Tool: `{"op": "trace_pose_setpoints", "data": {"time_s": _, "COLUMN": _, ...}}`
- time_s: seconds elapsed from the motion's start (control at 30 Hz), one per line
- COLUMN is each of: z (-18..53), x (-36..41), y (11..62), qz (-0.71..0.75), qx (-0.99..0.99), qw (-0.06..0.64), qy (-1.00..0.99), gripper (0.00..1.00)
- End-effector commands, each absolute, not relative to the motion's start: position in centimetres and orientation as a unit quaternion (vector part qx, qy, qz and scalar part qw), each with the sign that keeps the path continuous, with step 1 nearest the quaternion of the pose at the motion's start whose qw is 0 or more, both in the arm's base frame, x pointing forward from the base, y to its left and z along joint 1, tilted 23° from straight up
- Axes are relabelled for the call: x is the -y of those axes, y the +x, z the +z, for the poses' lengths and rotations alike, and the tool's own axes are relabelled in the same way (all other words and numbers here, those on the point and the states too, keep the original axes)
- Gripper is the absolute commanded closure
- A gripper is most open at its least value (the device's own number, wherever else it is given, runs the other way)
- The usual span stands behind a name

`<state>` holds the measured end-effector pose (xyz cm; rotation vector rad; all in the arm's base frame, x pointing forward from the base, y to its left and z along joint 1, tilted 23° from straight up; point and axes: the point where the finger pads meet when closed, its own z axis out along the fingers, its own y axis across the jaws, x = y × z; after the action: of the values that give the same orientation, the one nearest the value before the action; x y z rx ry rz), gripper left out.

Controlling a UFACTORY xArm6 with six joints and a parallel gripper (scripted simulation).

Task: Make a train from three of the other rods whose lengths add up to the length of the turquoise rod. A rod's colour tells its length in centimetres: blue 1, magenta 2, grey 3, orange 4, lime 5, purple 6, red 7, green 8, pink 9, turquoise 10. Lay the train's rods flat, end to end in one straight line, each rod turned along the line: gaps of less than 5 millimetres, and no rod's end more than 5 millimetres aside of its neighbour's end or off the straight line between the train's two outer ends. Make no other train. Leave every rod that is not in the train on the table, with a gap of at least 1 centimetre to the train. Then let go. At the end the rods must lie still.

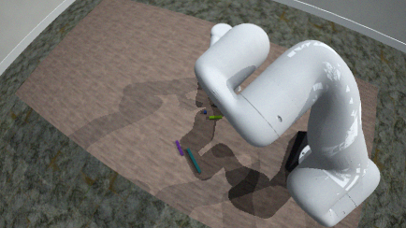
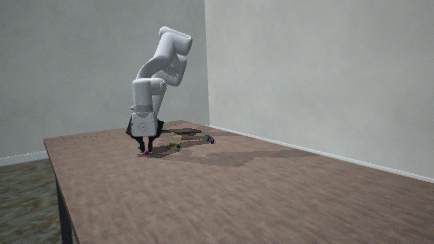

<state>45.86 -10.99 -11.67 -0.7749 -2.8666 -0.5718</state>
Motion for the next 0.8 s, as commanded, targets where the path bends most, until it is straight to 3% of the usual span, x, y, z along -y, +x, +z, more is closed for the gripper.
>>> {"op": "trace_pose_setpoints", "data": {"time_s": 0.0, "z": -11.64, "x": 11.06, "y": 46.03, "qz": -0.188, "qx": 0.946, "qw": 0.056, "qy": -0.256, "gripper": 0.76}}
{"op": "trace_pose_setpoints", "data": {"time_s": 0.77, "z": -12.44, "x": 10.72, "y": 46.02, "qz": -0.188, "qx": 0.946, "qw": 0.056, "qy": -0.256, "gripper": 0.76}}
